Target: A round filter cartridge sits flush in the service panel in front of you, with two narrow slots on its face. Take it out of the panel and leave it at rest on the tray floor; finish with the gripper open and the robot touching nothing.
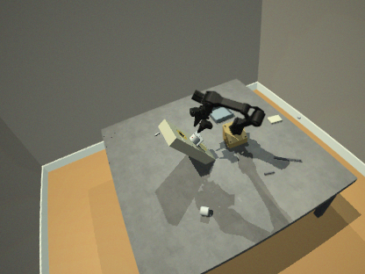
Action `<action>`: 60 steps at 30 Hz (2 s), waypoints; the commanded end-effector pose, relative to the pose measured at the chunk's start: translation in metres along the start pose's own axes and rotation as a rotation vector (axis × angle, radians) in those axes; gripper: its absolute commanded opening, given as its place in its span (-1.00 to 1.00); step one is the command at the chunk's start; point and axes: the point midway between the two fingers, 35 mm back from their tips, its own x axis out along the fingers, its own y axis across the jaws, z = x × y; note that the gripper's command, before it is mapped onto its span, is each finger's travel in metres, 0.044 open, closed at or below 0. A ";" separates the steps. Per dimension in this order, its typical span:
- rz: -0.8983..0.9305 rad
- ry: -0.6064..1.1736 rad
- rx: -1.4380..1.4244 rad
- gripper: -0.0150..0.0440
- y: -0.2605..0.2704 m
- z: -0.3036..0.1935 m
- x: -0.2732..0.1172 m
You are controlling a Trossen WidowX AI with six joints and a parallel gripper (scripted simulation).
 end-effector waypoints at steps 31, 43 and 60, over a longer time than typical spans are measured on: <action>0.001 0.064 -0.149 0.54 0.000 -0.018 0.053; 0.003 0.061 -0.154 0.18 0.000 -0.017 0.055; 0.002 0.061 -0.151 -0.49 0.003 0.007 0.043</action>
